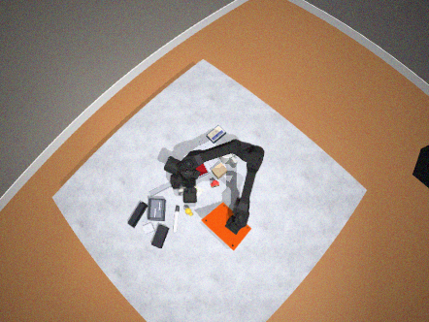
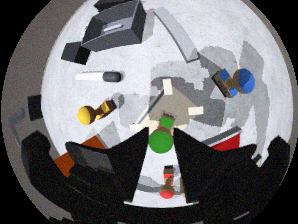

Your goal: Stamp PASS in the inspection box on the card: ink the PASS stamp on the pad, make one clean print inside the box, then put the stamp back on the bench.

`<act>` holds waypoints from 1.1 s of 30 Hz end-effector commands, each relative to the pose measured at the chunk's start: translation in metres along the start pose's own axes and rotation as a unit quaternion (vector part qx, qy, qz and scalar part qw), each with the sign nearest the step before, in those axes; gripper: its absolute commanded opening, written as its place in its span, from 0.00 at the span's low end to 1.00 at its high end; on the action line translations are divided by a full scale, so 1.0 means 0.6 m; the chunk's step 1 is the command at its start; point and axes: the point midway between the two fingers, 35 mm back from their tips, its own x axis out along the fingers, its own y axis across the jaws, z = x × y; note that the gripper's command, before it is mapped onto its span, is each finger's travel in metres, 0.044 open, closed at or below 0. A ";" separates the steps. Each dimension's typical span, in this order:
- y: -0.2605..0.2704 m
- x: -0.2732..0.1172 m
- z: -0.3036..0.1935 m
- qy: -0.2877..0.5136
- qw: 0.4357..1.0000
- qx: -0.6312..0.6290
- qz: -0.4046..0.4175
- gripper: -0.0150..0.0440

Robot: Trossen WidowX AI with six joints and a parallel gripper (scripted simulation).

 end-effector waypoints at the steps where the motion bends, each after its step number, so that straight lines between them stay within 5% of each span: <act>1: -0.002 0.000 -0.001 0.002 1.000 0.000 -0.001 0.25; 33: 0.004 -0.047 0.007 0.001 1.000 0.000 0.000 0.25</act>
